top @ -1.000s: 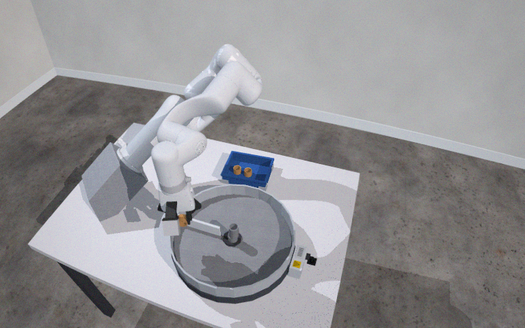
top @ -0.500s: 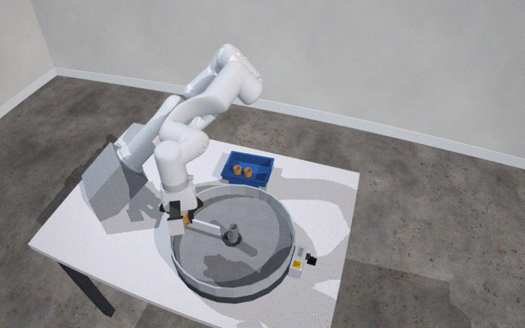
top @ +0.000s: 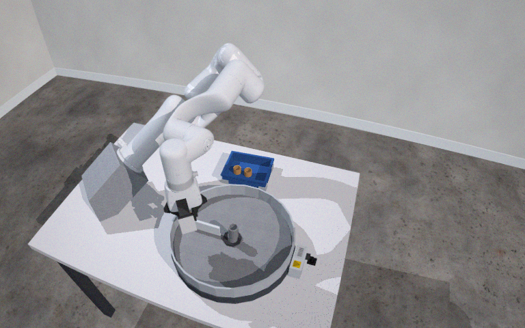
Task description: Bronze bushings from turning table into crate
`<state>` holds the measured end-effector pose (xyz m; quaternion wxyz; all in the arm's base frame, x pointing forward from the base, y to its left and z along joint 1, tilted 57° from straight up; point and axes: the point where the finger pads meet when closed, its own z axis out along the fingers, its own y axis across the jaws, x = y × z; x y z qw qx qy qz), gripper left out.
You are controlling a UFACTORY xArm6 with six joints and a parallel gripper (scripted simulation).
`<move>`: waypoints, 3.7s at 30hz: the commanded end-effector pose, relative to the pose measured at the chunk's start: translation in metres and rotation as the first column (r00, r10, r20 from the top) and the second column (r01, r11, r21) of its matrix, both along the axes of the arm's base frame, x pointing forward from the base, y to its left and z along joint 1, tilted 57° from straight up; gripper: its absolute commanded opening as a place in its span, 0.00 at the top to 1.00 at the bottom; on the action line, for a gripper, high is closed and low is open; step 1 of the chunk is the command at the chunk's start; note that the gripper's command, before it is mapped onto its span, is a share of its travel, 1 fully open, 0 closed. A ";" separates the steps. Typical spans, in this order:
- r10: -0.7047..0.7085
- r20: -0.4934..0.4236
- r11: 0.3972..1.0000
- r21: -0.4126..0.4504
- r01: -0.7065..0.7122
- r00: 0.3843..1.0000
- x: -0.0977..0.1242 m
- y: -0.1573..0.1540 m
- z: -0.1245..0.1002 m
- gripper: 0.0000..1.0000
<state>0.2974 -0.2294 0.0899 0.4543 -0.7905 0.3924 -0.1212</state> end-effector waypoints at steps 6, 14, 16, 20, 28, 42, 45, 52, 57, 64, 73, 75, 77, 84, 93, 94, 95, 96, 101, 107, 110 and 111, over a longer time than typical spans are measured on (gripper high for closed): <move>0.123 0.120 0.985 -0.131 -0.107 0.985 0.006 0.003 0.014 1.00; 0.224 0.195 0.956 -0.232 -0.177 0.955 0.011 0.006 0.024 1.00; 0.261 0.219 0.942 -0.270 -0.199 0.940 0.013 0.007 0.028 1.00; 0.341 0.264 0.906 -0.348 -0.240 0.902 0.016 0.010 0.035 1.00; 0.465 0.317 0.834 -0.470 -0.288 0.827 0.021 0.015 0.047 1.00; 0.698 0.356 0.640 -0.698 -0.320 0.621 0.030 0.026 0.070 1.00; 0.728 0.354 0.609 -0.727 -0.317 0.587 0.031 0.028 0.073 1.00; 0.825 0.329 0.490 -0.822 -0.290 0.460 0.036 0.034 0.085 1.00; 0.881 0.298 0.404 -0.878 -0.258 0.367 0.038 0.039 0.093 1.00; 0.933 0.249 0.306 -0.929 -0.208 0.259 0.041 0.045 0.103 1.00; 0.987 0.137 0.145 -0.985 -0.096 0.082 0.045 0.055 0.118 1.00; 0.993 0.110 0.113 -0.991 -0.069 0.046 0.046 0.057 0.121 1.00; 0.997 0.081 0.082 -0.996 -0.041 0.011 0.047 0.059 0.124 1.00; 0.995 -0.017 -0.012 -0.998 0.057 -0.095 0.049 0.066 0.134 1.00; 0.960 -0.170 -0.123 -0.970 0.208 -0.223 0.052 0.077 0.148 1.00; 0.954 -0.187 -0.134 -0.965 0.225 -0.236 0.052 0.078 0.149 1.00; 0.947 -0.205 -0.145 -0.959 0.243 -0.248 0.052 0.079 0.151 1.00; 0.947 -0.205 -0.145 -0.959 0.243 -0.248 0.052 0.079 0.151 1.00; 0.902 -0.303 -0.194 -0.921 0.338 -0.307 0.053 0.086 0.159 1.00; 0.839 -0.411 -0.234 -0.865 0.444 -0.357 0.054 0.093 0.167 1.00; 0.802 -0.464 -0.249 -0.832 0.496 -0.376 0.055 0.097 0.172 1.00; 0.789 -0.482 -0.253 -0.820 0.513 -0.381 0.055 0.099 0.173 1.00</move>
